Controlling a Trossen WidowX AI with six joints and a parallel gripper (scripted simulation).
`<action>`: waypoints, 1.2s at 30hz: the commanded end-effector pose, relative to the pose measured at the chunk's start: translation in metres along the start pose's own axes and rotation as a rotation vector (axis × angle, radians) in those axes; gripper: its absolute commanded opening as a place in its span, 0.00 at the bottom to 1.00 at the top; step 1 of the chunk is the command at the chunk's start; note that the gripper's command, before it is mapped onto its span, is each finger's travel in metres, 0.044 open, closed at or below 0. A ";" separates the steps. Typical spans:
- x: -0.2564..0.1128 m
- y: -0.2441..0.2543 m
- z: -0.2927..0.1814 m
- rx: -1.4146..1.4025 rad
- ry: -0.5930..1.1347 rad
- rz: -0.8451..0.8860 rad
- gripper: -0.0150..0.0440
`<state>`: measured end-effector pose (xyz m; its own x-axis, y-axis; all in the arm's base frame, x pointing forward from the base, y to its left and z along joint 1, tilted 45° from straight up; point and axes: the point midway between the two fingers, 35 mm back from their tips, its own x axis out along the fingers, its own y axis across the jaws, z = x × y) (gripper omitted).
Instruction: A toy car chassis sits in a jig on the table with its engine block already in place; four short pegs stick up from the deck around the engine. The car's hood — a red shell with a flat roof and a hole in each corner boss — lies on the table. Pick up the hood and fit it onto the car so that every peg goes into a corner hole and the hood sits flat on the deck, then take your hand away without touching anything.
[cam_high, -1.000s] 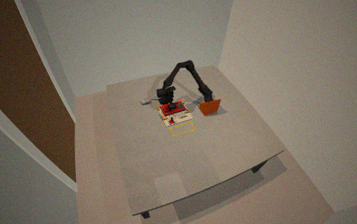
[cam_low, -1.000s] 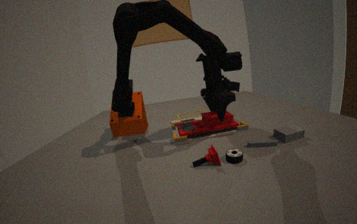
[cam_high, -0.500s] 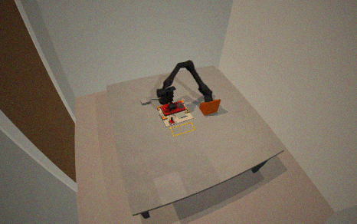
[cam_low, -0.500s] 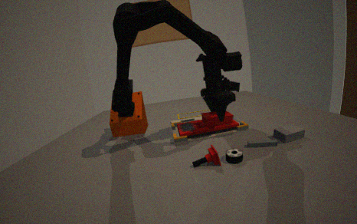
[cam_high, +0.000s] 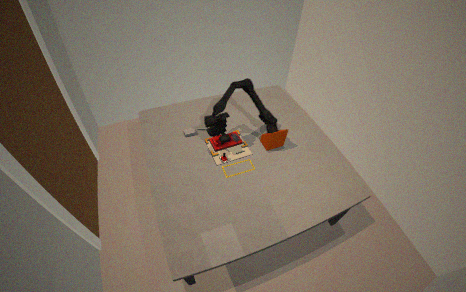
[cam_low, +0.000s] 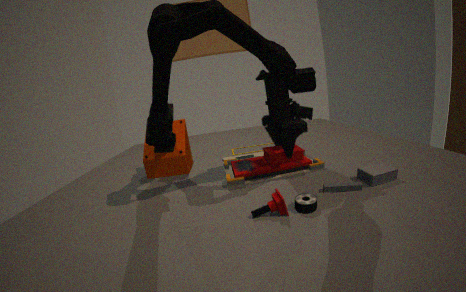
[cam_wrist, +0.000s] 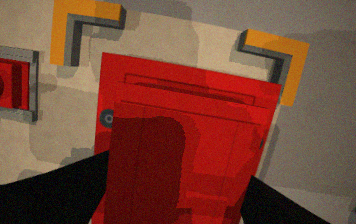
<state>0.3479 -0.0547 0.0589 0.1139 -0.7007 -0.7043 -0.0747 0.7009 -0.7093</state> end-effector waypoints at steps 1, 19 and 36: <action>0.000 0.000 0.000 -0.001 0.001 0.000 0.25; 0.000 0.000 0.000 0.000 0.000 0.000 1.00; -0.073 0.001 0.004 0.000 0.032 0.001 1.00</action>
<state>0.3435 -0.0013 0.1092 0.0918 -0.7043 -0.7039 -0.0852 0.6987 -0.7103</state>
